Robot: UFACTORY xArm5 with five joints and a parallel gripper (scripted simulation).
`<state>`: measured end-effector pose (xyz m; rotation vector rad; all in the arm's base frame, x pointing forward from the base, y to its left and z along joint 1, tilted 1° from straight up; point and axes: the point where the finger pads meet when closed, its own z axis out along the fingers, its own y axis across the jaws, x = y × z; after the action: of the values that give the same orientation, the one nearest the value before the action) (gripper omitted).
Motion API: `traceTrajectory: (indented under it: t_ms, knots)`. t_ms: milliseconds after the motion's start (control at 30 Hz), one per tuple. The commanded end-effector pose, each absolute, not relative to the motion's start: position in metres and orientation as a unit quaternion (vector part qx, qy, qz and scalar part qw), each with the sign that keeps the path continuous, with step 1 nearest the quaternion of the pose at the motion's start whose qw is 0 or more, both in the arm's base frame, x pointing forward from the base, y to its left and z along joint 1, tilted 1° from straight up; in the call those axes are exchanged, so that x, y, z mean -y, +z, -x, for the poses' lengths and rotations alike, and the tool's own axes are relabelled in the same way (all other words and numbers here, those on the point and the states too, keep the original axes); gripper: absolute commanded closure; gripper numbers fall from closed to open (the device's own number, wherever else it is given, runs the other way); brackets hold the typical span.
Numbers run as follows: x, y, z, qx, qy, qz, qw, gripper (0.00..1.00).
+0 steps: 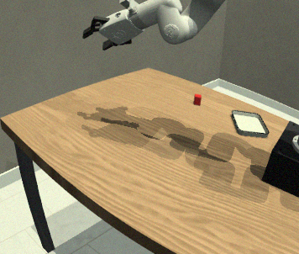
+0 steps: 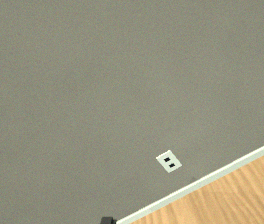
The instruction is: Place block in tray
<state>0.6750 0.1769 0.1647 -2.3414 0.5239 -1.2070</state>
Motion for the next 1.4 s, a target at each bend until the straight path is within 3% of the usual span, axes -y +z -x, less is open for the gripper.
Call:
traceTrajectory:
  t_ms: [0, 533, 567, 700, 867, 933, 1033, 1367]
  knots:
    - [-0.177, 0.167, -0.676, -0.190, -0.439, 0.848, 0.227, 0.00]
    - [-0.177, 0.167, -0.676, -0.190, -0.439, 0.848, 0.227, 0.00]
    - [-0.177, 0.167, -0.676, -0.190, -0.439, 0.848, 0.226, 0.51]
    - [-0.152, 0.152, -0.679, -0.208, -0.420, 0.859, 0.206, 0.51]
    - [-0.092, 0.117, -0.676, -0.268, -0.348, 0.887, 0.144, 0.51]
    - [-0.073, 0.106, -0.676, -0.268, -0.348, 0.887, 0.144, 0.51]
    - [-0.044, 0.092, -0.666, -0.312, -0.290, 0.899, 0.104, 0.51]
    - [0.041, 0.048, -0.633, -0.381, -0.189, 0.904, 0.052, 0.51]
